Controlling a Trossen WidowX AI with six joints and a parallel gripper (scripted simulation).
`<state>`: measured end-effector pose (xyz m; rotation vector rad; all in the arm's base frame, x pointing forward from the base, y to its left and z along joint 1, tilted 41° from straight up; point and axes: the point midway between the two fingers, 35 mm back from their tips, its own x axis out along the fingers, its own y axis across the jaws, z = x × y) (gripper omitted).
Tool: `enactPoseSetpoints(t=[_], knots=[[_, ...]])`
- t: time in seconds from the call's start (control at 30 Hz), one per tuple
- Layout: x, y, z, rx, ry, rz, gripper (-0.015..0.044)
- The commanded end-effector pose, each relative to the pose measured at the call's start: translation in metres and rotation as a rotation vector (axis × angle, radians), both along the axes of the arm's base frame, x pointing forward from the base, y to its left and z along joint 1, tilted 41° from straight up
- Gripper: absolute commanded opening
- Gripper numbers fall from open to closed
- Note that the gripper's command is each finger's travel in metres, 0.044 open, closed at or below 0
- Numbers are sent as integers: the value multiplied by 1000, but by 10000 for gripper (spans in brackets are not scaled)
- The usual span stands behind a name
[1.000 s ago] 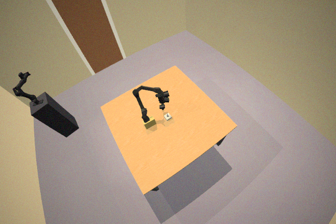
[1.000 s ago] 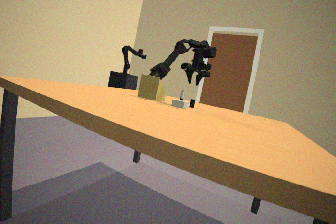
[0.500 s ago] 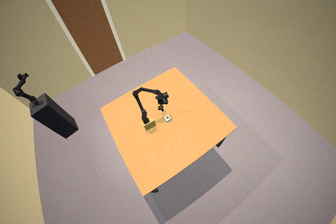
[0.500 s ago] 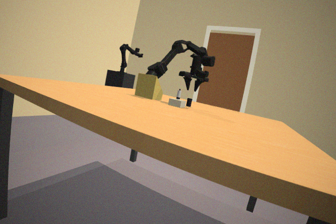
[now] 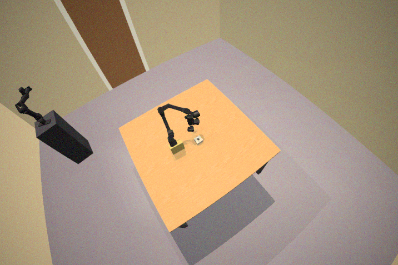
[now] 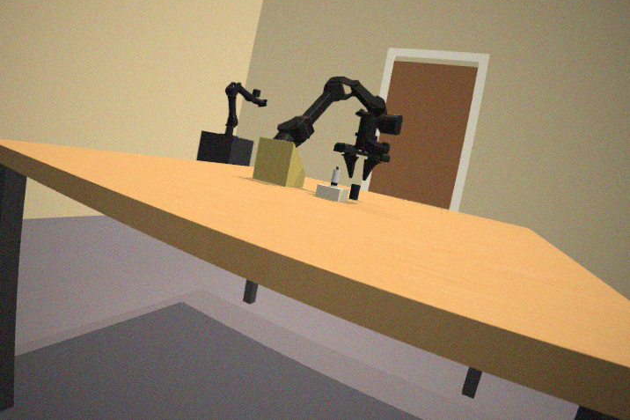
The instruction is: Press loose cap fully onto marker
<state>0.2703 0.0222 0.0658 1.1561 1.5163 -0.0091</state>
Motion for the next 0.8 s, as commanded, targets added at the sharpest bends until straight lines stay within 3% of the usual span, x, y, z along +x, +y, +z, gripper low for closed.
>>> enactPoseSetpoints(t=[0.0, 0.77], knots=[[0, 4, -5, 6, 7, -1, 249], [7, 28, -33, 7, 7, -3, 249]])
